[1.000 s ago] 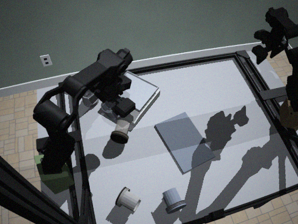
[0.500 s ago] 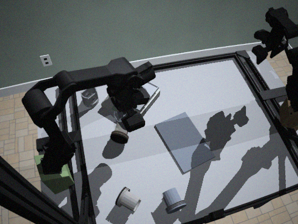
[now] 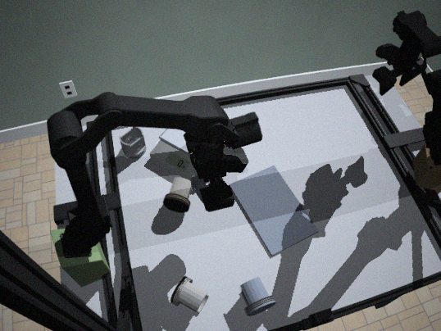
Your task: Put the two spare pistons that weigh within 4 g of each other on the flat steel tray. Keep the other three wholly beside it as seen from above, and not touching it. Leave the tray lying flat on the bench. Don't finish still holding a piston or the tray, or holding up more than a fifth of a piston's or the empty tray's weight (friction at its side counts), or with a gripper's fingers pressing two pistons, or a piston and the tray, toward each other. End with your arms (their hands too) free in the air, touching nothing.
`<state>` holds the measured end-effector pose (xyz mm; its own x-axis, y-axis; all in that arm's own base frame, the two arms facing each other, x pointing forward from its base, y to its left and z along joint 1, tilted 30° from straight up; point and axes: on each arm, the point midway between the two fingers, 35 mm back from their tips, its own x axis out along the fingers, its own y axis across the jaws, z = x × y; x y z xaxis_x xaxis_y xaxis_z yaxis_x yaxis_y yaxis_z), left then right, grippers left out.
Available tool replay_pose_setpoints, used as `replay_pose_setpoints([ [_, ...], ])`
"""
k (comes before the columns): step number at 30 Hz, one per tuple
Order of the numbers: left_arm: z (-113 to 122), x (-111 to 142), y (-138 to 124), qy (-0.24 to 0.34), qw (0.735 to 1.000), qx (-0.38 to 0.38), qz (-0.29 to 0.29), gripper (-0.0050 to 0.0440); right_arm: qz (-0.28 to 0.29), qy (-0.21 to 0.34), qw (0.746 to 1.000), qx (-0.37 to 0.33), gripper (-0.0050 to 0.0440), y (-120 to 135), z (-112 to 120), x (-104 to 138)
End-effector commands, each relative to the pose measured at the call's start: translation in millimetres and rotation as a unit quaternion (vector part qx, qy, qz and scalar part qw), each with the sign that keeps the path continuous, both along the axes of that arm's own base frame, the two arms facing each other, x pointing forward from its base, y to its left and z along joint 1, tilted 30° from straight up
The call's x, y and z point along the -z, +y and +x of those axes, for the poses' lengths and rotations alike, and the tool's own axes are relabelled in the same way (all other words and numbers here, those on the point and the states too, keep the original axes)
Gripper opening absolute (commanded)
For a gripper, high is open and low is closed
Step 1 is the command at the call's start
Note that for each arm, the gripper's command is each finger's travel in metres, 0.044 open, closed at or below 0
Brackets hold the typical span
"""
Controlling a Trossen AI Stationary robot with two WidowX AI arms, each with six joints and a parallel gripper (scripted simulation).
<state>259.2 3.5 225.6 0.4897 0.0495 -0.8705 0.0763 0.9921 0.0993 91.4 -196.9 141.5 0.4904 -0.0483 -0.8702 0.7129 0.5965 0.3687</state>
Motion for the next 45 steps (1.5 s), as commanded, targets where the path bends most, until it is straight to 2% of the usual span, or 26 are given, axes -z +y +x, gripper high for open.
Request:
replay_pose_setpoints([
  [1, 10, -9, -16, -0.006, 1.0, 0.0, 0.001, 0.0158, 0.0, -0.002, 1.0, -0.002, 0.044, 0, 1, 0],
  [11, 29, -18, -50, -0.006, 1.0, 0.0, 0.001, 0.0158, 0.0, -0.002, 1.0, -0.002, 0.044, 0, 1, 0],
  [24, 29, -18, -50, 0.068, 0.987, 0.109, 0.092, 0.0158, 0.0, -0.002, 1.0, -0.002, 0.044, 0, 1, 0],
  [26, 29, -18, -50, 0.068, 0.987, 0.109, 0.092, 0.0158, 0.0, -0.002, 1.0, -0.002, 0.044, 0, 1, 0],
  [37, 29, -18, -50, 0.134, 0.953, 0.209, 0.175, 0.0158, 0.0, -0.002, 1.0, -0.002, 0.044, 0, 1, 0],
  [45, 34, -9, -49, 0.134, 0.953, 0.209, 0.175, 0.0158, 0.0, -0.002, 1.0, -0.002, 0.044, 0, 1, 0],
])
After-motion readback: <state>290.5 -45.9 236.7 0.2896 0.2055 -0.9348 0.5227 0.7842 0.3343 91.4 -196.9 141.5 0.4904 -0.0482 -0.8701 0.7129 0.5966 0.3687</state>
